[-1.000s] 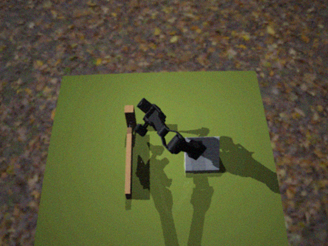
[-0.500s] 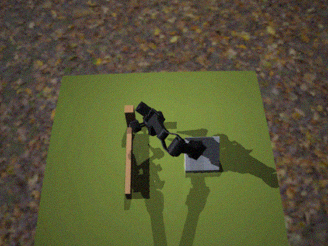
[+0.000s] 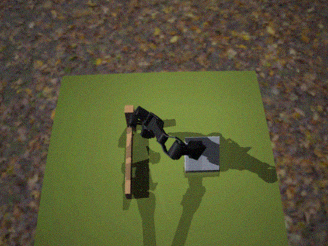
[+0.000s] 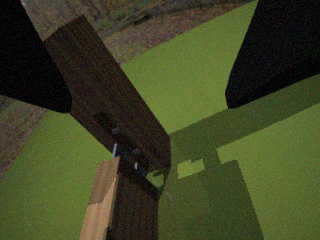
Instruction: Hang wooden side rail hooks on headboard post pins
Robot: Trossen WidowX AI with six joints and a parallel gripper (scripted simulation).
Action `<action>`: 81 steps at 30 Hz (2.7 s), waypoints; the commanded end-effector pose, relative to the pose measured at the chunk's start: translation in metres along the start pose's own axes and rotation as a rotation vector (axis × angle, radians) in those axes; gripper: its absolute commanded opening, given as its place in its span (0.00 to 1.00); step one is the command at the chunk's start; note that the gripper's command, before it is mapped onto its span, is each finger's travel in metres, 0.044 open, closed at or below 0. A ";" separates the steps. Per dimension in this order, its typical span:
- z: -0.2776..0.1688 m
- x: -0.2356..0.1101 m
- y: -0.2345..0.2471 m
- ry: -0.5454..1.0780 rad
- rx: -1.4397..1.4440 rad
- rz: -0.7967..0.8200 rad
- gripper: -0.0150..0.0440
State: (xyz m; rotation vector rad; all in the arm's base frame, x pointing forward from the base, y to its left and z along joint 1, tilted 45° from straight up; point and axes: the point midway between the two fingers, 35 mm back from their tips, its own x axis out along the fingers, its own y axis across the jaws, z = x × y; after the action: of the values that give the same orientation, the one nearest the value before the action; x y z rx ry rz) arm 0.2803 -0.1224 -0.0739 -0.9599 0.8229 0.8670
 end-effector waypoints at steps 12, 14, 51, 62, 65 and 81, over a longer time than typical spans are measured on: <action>0.008 -0.001 -0.011 0.146 1.158 -0.169 1.00; 0.008 -0.001 -0.012 0.146 1.237 -0.188 1.00; 0.017 -0.008 -0.025 -0.045 2.397 -0.511 1.00; 0.017 -0.008 -0.025 -0.045 2.397 -0.511 1.00; 0.017 -0.008 -0.025 -0.045 2.397 -0.511 1.00; 0.017 -0.008 -0.025 -0.045 2.397 -0.511 1.00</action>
State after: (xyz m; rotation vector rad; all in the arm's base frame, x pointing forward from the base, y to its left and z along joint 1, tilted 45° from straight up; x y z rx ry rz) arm 0.3028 -0.1155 -0.0529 0.9901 0.8649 -0.7504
